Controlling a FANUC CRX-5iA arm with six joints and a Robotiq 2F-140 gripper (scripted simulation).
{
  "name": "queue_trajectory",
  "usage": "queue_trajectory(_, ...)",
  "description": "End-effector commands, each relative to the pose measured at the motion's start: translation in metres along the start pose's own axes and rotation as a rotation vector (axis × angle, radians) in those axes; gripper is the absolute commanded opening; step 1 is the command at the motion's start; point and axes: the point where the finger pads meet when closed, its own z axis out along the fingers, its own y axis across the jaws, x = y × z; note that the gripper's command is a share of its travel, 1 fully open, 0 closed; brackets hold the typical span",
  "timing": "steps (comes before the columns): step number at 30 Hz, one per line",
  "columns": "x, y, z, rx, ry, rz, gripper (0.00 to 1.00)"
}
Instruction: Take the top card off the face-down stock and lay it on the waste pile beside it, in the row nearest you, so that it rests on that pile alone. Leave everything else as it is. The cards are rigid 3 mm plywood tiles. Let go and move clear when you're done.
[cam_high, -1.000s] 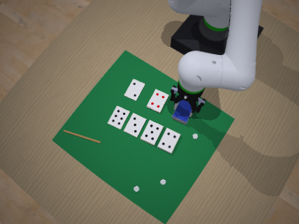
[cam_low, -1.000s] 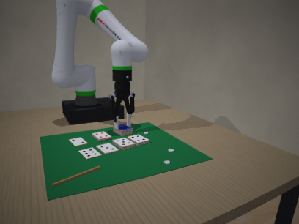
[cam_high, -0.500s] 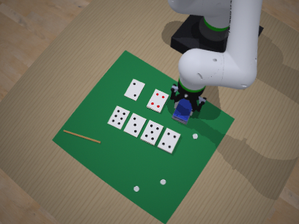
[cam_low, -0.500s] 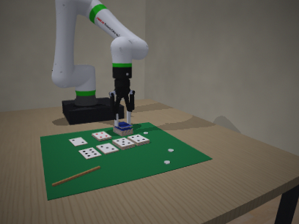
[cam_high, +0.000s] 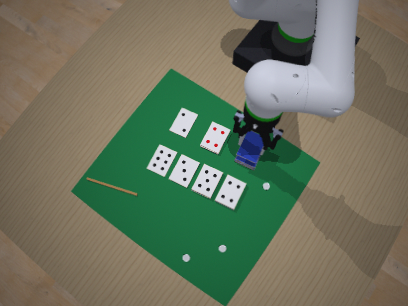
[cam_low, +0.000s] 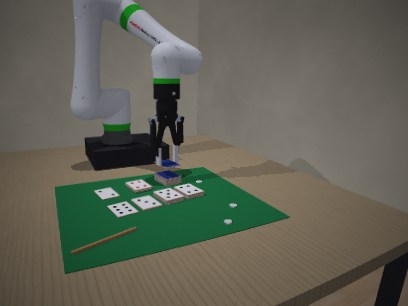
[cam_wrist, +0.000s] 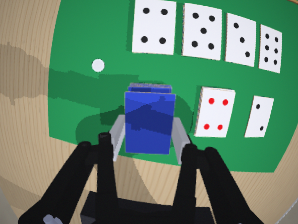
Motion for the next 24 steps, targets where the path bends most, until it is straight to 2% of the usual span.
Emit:
queue_trajectory(1, 0.0, 0.0, 0.0, 0.0, 0.0, 0.0, 0.43)
queue_trajectory(10, 0.0, 0.001, 0.0, 0.0, 0.0, 0.0, 0.43)
queue_trajectory(18, 0.0, 0.017, 0.0, 0.0, 0.0, 0.002, 0.43)
queue_trajectory(24, 0.001, 0.048, 0.0, 0.0, 0.0, 0.006, 0.43)
